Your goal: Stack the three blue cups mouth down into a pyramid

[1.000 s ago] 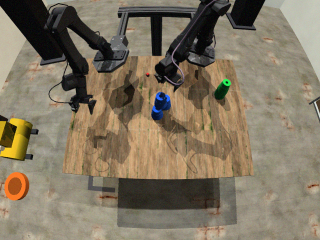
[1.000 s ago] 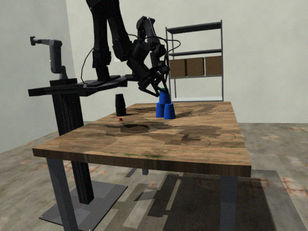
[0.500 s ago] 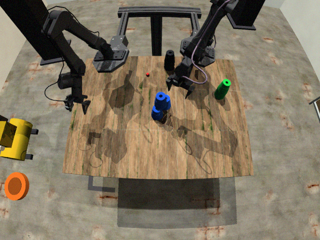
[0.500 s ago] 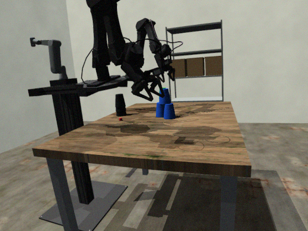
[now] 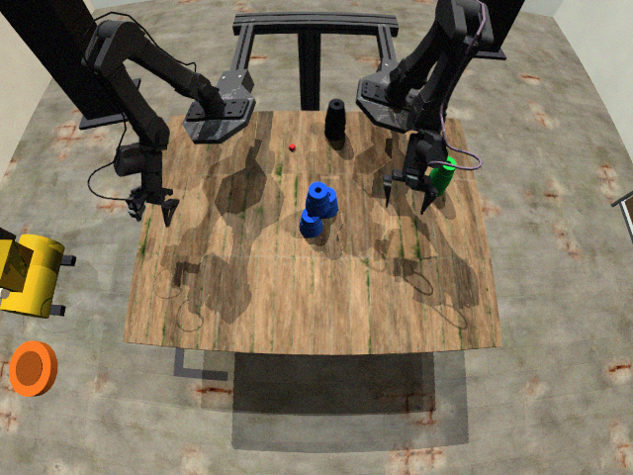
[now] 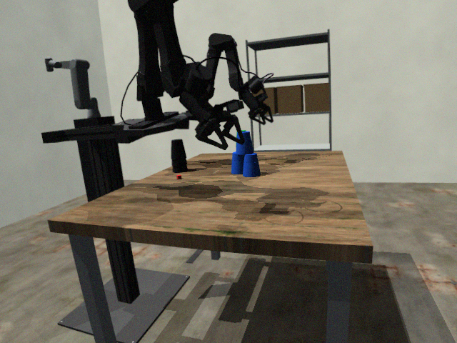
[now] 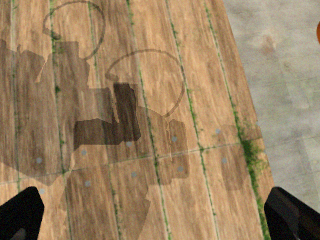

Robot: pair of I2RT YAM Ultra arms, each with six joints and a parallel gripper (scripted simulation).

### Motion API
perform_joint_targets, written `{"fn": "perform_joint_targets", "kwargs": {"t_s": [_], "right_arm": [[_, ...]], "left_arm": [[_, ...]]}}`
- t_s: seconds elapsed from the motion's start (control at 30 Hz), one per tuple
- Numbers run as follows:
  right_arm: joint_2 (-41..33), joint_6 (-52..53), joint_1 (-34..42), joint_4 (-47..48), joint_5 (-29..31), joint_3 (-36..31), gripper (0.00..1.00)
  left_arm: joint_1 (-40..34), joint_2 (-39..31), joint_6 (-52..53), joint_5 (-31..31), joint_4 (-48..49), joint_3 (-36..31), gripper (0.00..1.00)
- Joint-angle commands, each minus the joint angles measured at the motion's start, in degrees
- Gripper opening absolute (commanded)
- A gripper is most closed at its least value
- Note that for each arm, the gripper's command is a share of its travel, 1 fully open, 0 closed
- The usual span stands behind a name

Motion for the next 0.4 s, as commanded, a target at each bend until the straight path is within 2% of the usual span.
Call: {"fn": "perform_joint_targets", "kwargs": {"t_s": [0.0, 0.13, 0.37], "right_arm": [[0.0, -0.1, 0.2, 0.6, -0.5, 0.0, 1.00], [0.0, -0.1, 0.2, 0.6, -0.5, 0.0, 1.00], [0.0, -0.1, 0.2, 0.6, -0.5, 0.0, 1.00]], "left_arm": [[4.2, 3.6, 2.5, 5.4, 9.5, -0.2, 1.00], [7.9, 7.0, 2.9, 7.5, 13.3, 0.1, 1.00], [8.9, 8.5, 2.7, 7.4, 13.9, 0.2, 1.00]]}}
